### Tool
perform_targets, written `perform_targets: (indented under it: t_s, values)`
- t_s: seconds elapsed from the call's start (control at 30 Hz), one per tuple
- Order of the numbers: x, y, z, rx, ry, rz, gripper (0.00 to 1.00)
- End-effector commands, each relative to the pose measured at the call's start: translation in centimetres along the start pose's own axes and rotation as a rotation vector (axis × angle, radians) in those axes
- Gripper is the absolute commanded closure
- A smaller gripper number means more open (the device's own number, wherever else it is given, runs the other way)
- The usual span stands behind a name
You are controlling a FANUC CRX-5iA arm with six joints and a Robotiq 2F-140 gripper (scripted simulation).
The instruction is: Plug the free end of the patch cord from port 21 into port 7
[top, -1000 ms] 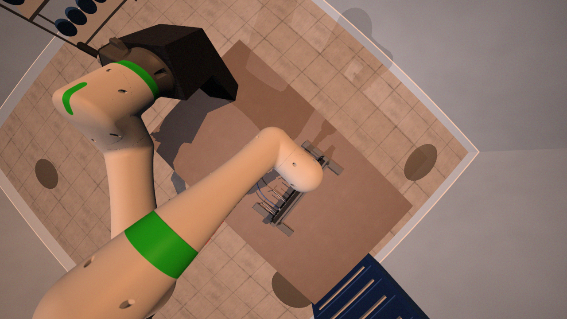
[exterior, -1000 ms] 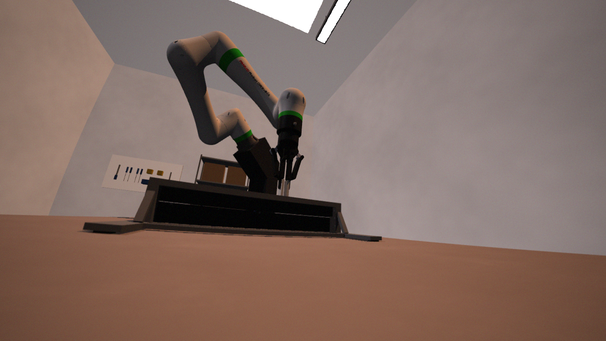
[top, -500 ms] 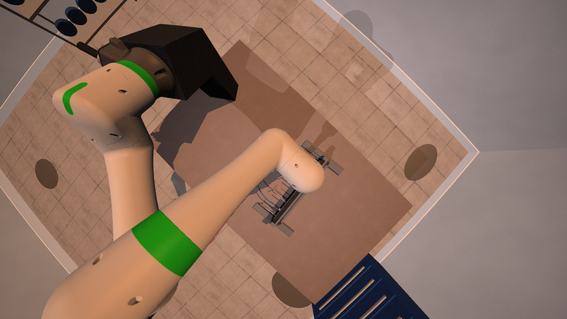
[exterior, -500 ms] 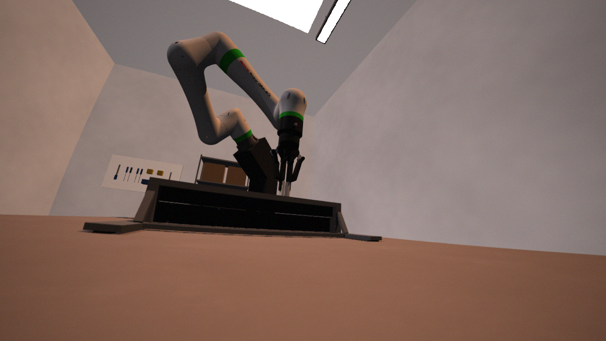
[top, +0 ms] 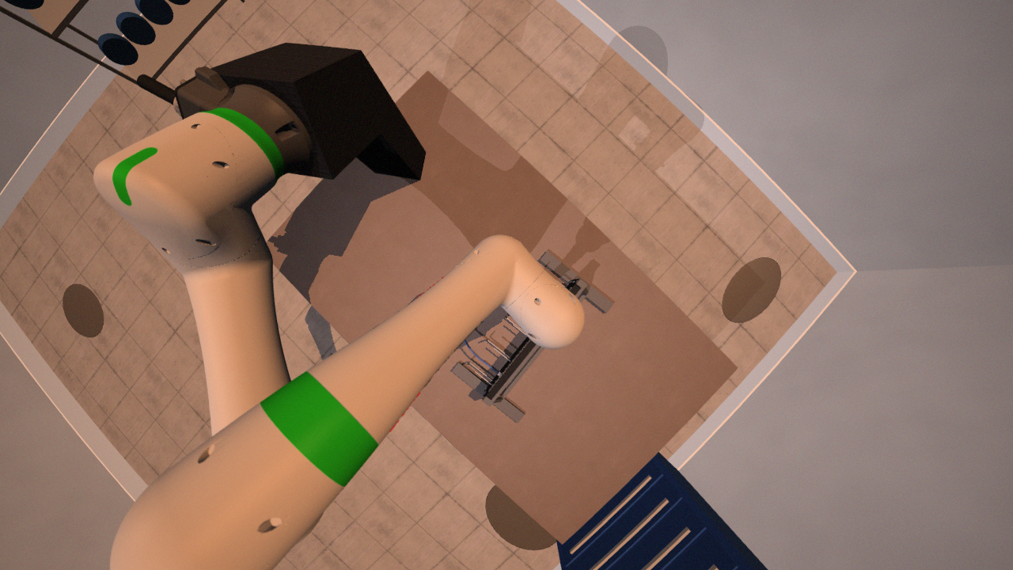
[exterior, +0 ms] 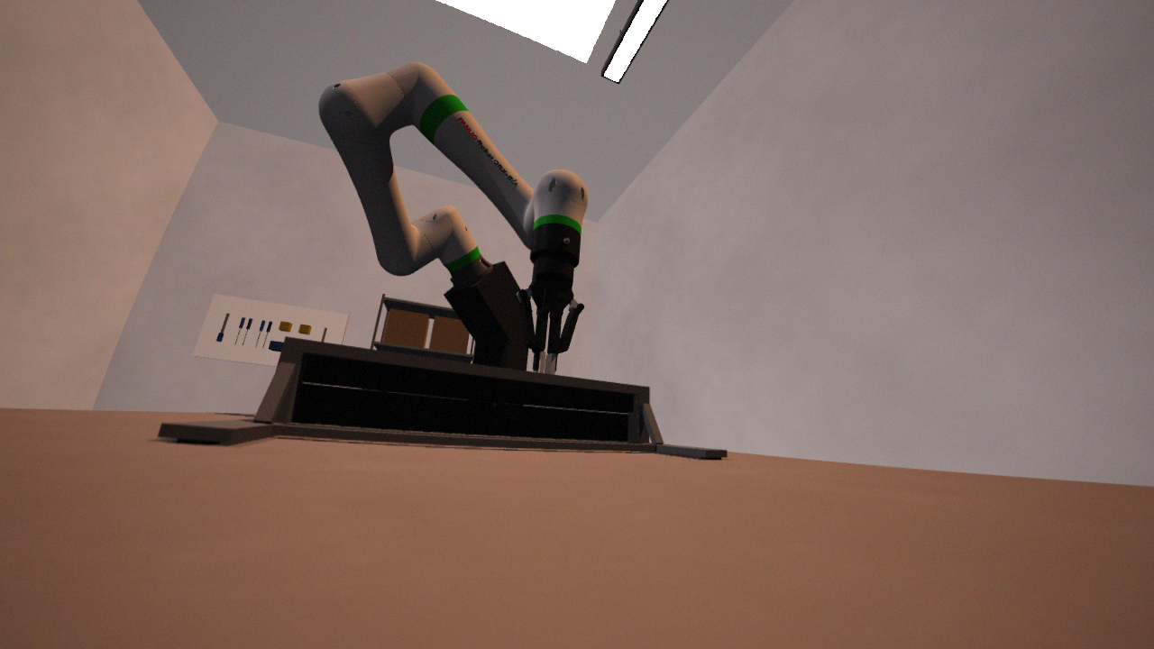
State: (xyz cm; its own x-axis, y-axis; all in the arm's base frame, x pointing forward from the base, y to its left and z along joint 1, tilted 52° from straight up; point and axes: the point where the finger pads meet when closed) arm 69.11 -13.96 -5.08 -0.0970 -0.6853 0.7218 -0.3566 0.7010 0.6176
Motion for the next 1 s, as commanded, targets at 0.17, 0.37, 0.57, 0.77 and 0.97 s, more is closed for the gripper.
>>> perform_targets:
  t_s: [0.17,0.37,0.57,0.77,0.97]
  values:
    - [0.01,-0.53,-0.57,0.000,0.000,0.000,1.00]
    - [0.02,-0.73,-0.79,0.000,0.000,0.000,1.00]
    - [0.02,-0.75,-0.80,0.000,0.000,0.000,1.00]
    - [0.02,-0.75,-0.80,0.000,0.000,0.000,1.00]
    - [0.03,-0.75,-0.83,0.000,0.000,0.000,1.00]
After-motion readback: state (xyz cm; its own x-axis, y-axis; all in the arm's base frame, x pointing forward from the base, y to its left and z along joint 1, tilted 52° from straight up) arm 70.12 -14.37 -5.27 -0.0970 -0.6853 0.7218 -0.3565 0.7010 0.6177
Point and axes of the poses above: the point where the finger pads meet when closed, its own y axis back along the fingers, its own x axis across the jaws, z = x × y, and after that the axes turned 4 degrees about y, right-handed
